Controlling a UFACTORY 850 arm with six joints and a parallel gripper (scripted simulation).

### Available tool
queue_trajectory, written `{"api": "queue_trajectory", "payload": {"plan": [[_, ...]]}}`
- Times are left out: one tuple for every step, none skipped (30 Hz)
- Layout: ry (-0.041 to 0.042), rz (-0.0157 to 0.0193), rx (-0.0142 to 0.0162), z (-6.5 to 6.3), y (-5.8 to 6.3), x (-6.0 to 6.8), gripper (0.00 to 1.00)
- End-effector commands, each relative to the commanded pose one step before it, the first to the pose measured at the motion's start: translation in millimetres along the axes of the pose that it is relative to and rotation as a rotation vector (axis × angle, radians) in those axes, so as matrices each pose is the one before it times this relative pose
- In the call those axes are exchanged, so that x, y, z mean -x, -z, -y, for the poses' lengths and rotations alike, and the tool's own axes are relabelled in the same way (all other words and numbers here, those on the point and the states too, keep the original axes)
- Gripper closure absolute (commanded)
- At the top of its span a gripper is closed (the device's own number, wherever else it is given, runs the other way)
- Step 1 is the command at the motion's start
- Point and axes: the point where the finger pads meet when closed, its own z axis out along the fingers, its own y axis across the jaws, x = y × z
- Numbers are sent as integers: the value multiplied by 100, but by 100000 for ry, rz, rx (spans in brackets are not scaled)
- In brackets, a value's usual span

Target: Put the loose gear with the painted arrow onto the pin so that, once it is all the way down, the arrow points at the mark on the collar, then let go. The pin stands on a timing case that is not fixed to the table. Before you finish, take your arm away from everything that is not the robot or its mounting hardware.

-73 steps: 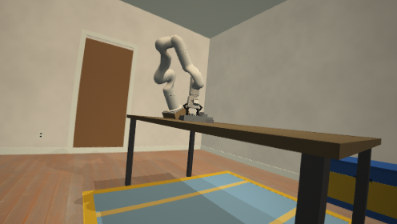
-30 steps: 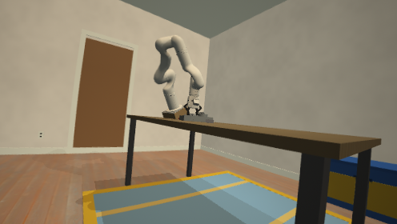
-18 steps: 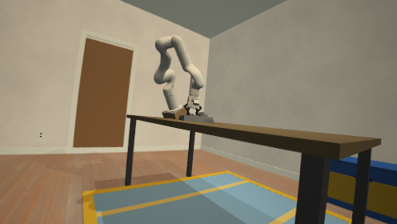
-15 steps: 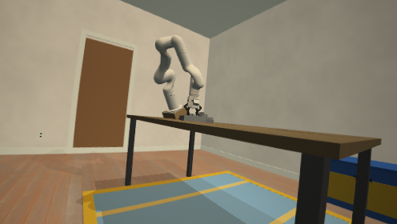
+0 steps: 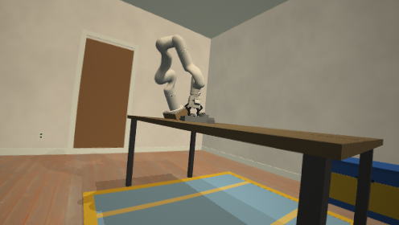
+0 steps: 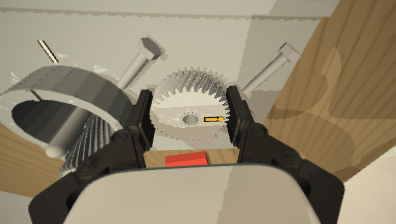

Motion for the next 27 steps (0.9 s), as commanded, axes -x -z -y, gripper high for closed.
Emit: {"api": "queue_trajectory", "payload": {"plan": [[-54,-253,-89,38,542,-137,100],[0,0,0,0,160,0,100],[0,1,-1,0,171,1,100],[0,-1,1,0,180,-1,100],[0,0,0,0,190,0,100],[0,0,-1,0,198,0,100],[0,-1,1,0,206,0,100],[0,1,-2,0,213,1,100],[0,-1,2,0,219,-1,100],[0,1,-1,0,224,1,100],[0,-1,1,0,228,-1,100],[0,1,-1,0,231,1,100],[0,-1,1,0,234,-1,100],[0,0,0,0,0,0,100],[0,0,0,0,0,0,100],[0,1,-1,0,235,1,100],[0,-1,1,0,236,-1,100],[0,1,-1,0,235,1,100],[0,-1,1,0,233,-1,100],[0,1,-1,0,230,0,100],[0,-1,1,0,227,0,100],[0,0,-1,0,222,0,100],[0,0,0,0,217,0,100],[0,0,0,0,210,0,100],[0,0,-1,0,203,0,100],[0,-1,1,0,195,0,100],[0,1,-1,0,185,1,100]]}}
